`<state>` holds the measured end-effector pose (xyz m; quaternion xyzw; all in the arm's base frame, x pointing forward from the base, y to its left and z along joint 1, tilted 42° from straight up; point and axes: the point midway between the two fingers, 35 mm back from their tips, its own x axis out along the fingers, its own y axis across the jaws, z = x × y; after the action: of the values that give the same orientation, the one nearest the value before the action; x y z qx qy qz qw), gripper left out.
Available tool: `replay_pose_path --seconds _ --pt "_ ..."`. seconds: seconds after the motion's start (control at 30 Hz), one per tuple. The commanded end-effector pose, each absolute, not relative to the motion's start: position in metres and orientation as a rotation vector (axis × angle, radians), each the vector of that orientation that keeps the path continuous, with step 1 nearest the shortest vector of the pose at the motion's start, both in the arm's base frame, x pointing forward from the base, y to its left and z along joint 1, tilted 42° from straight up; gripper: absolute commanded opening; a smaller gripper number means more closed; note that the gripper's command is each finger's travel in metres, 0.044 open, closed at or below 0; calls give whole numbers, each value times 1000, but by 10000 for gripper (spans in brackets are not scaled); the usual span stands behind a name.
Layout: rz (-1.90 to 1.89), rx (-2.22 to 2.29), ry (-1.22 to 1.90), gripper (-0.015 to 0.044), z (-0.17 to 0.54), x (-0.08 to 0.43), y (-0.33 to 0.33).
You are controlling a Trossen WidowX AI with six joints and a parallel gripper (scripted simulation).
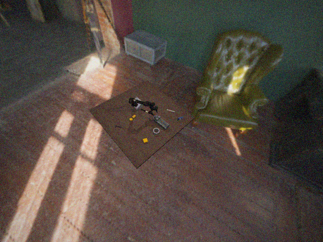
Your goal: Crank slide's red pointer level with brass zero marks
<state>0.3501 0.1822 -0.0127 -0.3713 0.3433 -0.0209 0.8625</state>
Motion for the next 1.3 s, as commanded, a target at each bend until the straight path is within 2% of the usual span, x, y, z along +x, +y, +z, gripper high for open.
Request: replay_pose_path --seconds 0.0,0.43,1.27 --pt "-43 -764 708 440 6 351 202" --pt "-37 -769 716 440 60 341 245" --pt "-28 -705 847 440 77 445 255"
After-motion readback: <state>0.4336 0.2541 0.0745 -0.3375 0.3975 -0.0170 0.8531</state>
